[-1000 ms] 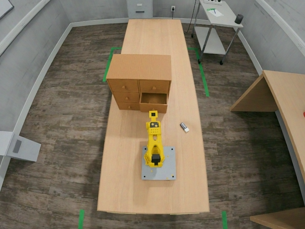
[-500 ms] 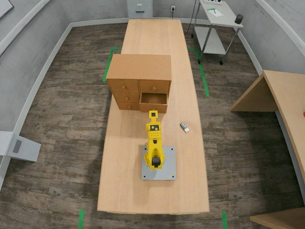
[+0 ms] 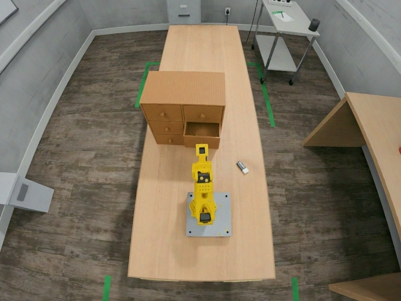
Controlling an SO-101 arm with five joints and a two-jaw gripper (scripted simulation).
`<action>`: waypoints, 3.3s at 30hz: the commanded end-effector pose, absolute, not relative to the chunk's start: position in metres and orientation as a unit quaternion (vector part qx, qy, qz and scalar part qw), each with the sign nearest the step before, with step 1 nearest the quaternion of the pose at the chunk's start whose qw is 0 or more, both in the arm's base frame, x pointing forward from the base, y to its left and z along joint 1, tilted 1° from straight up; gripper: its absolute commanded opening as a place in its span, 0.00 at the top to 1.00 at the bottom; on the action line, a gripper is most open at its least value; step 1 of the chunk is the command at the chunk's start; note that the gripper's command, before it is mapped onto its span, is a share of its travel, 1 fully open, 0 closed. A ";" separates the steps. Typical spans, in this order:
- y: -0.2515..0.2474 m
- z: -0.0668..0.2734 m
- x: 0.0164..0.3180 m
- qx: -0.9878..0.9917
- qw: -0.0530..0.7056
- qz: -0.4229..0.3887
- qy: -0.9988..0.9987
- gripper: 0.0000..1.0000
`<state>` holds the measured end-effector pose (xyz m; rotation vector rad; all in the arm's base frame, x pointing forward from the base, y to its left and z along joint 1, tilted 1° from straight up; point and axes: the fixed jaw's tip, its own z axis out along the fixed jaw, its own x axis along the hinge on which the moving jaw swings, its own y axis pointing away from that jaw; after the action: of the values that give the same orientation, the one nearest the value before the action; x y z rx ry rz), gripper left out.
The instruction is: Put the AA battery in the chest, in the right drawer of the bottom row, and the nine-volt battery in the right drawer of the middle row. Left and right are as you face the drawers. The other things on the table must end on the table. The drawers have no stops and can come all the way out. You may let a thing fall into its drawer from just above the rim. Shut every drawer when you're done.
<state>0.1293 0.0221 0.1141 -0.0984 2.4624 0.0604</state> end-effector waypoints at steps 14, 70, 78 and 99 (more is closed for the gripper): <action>0.024 0.167 0.129 -0.044 0.480 0.035 0.876 1.00; 0.027 0.204 0.177 -0.042 0.577 0.034 0.815 1.00; 0.027 0.204 0.177 -0.042 0.577 0.034 0.815 1.00; 0.027 0.202 0.178 -0.040 0.577 0.033 0.815 1.00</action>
<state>0.1764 0.0281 0.2045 -0.0935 1.9028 0.0879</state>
